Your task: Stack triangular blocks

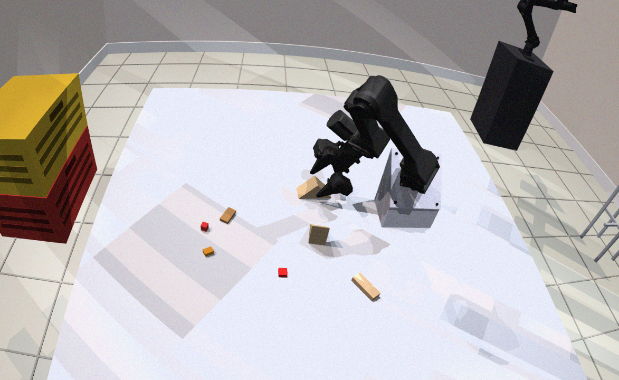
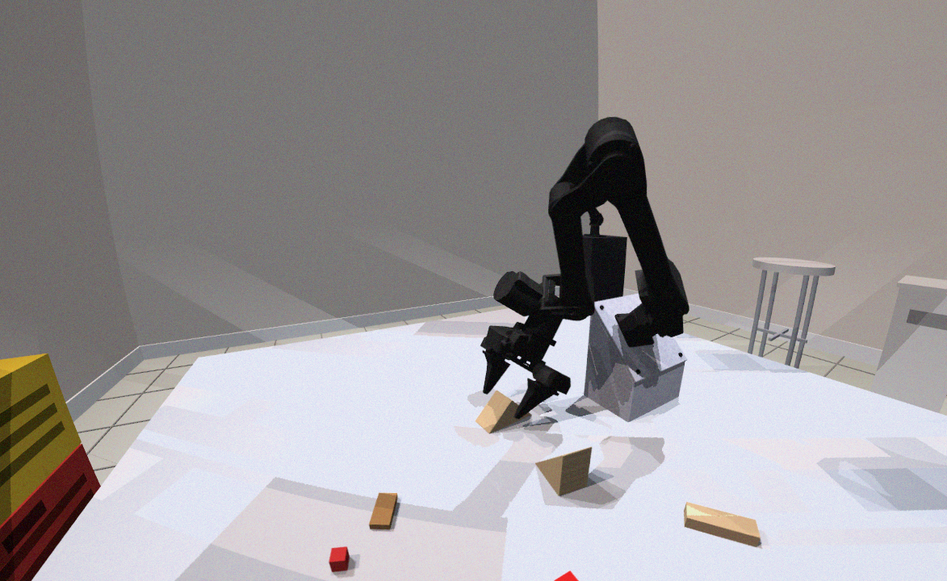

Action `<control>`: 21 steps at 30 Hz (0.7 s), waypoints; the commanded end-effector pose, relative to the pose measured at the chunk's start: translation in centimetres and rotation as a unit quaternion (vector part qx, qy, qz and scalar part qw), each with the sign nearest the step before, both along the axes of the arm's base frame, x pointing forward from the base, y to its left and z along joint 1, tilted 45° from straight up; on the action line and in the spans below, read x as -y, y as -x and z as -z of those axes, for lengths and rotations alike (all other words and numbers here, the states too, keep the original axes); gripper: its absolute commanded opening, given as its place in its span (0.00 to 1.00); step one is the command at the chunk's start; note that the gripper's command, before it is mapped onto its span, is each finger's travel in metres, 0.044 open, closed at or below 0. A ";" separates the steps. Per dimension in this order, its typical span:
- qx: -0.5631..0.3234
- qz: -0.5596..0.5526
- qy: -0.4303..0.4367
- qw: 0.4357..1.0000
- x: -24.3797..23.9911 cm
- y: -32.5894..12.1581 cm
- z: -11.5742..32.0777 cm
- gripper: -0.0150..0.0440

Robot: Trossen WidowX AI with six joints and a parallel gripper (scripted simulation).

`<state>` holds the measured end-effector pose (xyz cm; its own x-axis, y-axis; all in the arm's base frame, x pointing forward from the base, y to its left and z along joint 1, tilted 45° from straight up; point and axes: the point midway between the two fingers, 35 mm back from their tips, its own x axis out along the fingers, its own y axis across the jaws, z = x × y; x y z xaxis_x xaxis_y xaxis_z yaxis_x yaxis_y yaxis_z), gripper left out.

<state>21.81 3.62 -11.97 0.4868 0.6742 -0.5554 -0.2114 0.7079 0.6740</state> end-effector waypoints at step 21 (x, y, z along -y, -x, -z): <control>0.004 -0.002 -0.012 1.000 -1.5 0.0 -0.1 0.60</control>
<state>21.80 5.08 -11.87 0.4880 0.6888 -0.5362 -0.2182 0.6910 0.6891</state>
